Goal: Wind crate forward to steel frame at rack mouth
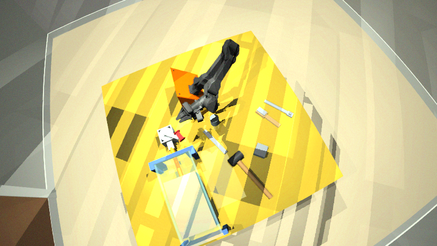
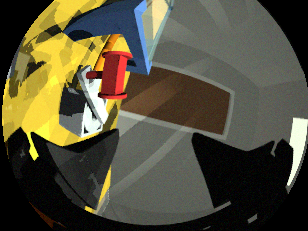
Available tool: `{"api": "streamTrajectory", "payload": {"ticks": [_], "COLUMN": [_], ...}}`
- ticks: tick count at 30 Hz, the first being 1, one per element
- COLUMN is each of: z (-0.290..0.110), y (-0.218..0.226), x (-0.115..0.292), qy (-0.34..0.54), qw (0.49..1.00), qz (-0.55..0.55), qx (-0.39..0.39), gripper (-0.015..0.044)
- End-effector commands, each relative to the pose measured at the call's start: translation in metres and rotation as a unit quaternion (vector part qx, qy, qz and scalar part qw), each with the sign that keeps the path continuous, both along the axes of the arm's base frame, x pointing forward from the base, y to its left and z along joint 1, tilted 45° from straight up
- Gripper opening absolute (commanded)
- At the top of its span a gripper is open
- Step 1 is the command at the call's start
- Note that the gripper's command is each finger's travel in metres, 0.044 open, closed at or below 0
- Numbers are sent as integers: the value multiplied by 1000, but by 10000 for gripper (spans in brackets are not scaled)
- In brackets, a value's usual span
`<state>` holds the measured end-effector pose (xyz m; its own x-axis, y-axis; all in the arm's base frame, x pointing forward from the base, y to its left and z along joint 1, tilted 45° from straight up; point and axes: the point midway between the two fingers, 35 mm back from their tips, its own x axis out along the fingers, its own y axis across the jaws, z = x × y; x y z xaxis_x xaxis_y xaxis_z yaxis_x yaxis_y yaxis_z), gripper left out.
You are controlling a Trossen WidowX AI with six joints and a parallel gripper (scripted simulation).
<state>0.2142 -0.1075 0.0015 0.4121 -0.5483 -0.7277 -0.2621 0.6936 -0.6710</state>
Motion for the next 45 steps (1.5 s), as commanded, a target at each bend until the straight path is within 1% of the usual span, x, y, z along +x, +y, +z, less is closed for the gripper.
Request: {"api": "streamTrajectory", "payload": {"ticks": [1,5,8,14,20,27,29,37,42,45], "z": [-7,-18,-25,-36,-42,-43,-43,-45,-81,-86], "y": [-8,-18,-26,-42,-61,-86,-89,-87,-53,-47], "x": [18,29,35,42,45,46,45,45,43,41], "qy": [99,195,251,313,305,217,205,205,204,204], "qw": [993,971,947,883,812,738,731,731,731,731], "qz": [48,104,147,231,307,373,378,378,378,379], "qx": [32,88,140,263,391,519,530,529,530,530], "gripper": [440,440,440,440,440,440,440,440,440,440]}}
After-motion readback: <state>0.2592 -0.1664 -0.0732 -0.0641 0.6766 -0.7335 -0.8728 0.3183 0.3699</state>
